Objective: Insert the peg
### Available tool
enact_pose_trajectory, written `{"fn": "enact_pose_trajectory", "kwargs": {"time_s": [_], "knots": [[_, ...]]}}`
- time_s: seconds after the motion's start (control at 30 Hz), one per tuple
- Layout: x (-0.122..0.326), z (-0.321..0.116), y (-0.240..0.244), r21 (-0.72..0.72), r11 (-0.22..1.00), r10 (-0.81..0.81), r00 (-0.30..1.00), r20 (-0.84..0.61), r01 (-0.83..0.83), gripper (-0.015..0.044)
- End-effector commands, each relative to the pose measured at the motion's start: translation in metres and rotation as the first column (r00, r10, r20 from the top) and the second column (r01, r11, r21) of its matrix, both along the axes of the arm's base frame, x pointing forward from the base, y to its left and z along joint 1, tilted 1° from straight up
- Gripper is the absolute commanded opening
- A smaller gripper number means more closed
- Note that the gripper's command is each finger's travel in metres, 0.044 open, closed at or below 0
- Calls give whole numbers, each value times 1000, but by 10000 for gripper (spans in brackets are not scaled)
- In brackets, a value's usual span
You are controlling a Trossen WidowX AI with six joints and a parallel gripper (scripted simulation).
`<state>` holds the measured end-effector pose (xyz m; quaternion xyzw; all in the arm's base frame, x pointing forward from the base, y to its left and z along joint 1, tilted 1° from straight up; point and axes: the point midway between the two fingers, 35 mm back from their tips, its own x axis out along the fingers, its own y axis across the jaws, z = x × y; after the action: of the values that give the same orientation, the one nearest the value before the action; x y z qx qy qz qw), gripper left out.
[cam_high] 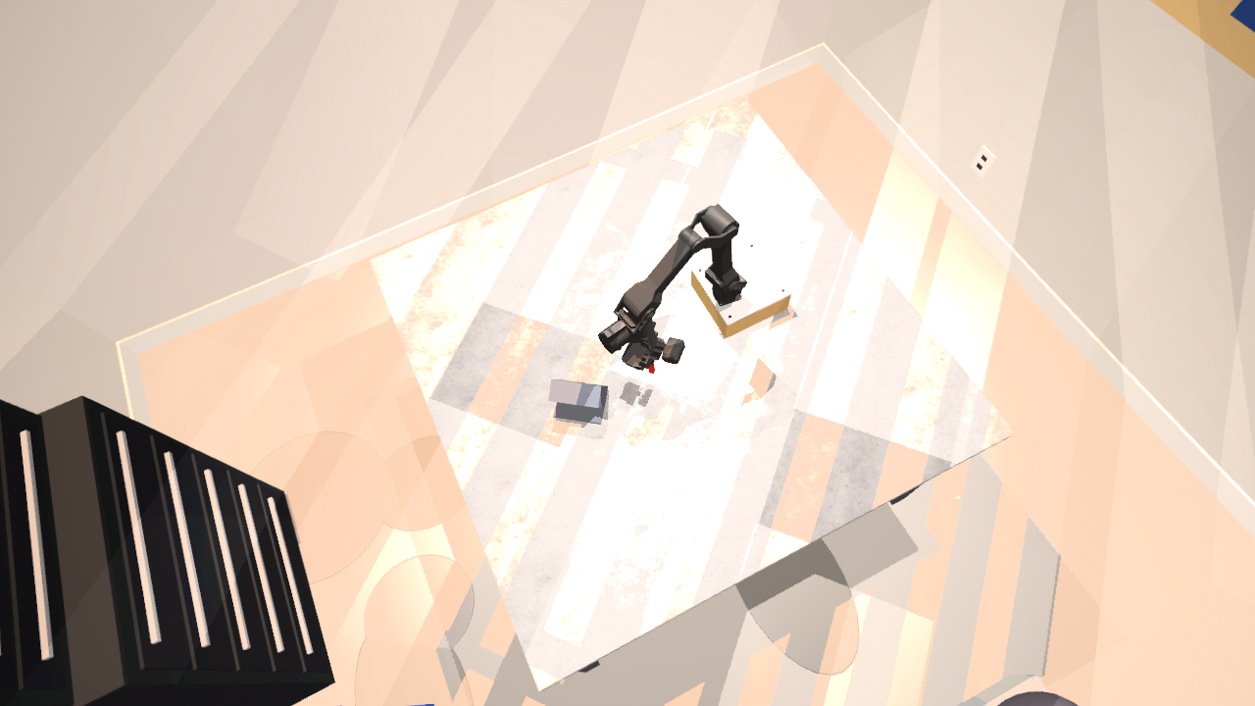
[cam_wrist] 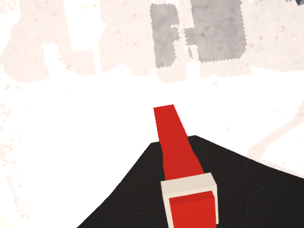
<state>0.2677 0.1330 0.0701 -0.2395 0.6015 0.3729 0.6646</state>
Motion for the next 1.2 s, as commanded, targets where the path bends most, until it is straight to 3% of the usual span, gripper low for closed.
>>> {"fn": "enact_pose_trajectory", "kwargs": {"time_s": [0.0,1.17], "knots": [[3,-3,-1,24,1000,8,1000,-5,-7,0],[35,-12,-16,235,971,33,999,35,-40,0]]}}
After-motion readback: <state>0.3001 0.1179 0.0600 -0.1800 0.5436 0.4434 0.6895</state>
